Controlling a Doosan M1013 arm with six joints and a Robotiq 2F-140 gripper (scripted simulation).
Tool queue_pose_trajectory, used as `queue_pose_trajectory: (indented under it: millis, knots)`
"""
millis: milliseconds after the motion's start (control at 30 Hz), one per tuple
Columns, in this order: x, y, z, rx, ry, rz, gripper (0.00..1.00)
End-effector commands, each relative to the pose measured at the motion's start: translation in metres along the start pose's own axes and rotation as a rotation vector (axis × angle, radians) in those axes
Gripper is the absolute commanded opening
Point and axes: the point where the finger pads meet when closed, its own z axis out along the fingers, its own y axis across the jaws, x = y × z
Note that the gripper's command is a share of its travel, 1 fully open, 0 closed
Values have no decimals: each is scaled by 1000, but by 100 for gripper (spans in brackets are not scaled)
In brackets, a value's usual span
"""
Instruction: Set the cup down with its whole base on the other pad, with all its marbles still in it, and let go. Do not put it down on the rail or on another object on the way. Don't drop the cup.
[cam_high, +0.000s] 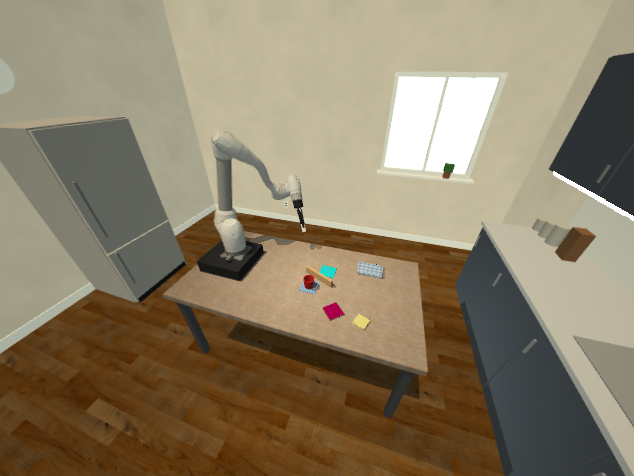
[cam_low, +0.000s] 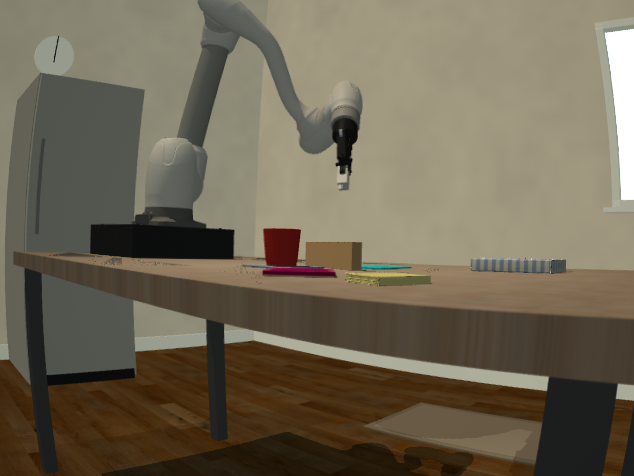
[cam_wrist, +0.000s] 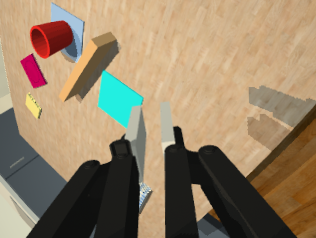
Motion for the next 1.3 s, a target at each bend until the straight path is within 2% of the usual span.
queue_pose_trajectory:
  millis: [0,33,100,133,167,200,233,267,300,333,367,433,467,500,567,600,633,667,700,733,767,800,833,867,900,933,1000,1033,1067,1133,1167,1267]
  knots:
    - [-1,-20,34,-38,59,149,0]
    - [-1,-29,48,-69,119,301,0]
    - [1,-49,78,-76,151,387,0]
    - [1,-49,78,-87,171,439,0]
    - [2,-60,94,-92,191,493,0]
    - [2,-60,94,-102,211,546,0]
    - [3,-72,109,-105,231,601,0]
    - [3,-72,109,-114,251,654,0]
    - [5,-84,125,-117,270,709,0]
    - [5,-84,125,-125,290,764,0]
    - [7,-97,140,-128,310,819,0]
    - [7,-97,140,-142,349,928,0]
    - [8,-110,156,-143,368,984,0]
    - [8,-110,156,-150,389,1042,0]
    - [8,-110,156,-150,389,1042,0]
    - [11,-123,171,-161,446,1209,0]
    - [13,-137,186,-159,461,1253,0]
    - [13,-137,186,-163,477,1301,0]
    - [16,-151,200,-162,495,1356,0]
    - [16,-151,200,-165,514,1412,0]
    - [19,-165,214,-164,533,1469,0]
    - [19,-165,214,-166,551,1525,0]
    - [23,-179,227,-164,569,1582,0]
    - [23,-179,227,-165,588,1639,0]
    - [27,-192,239,-163,606,1696,0]
    - [27,-192,239,-164,625,1754,0]
    - [35,-217,261,-158,661,1870,0]
    - [35,-217,261,-157,679,1928,0]
    - [39,-229,271,-154,696,1985,0]
    - [39,-229,271,-154,696,1985,0]
    - [43,-239,279,-147,747,2151,0]
    - [53,-262,298,-136,792,2304,0]
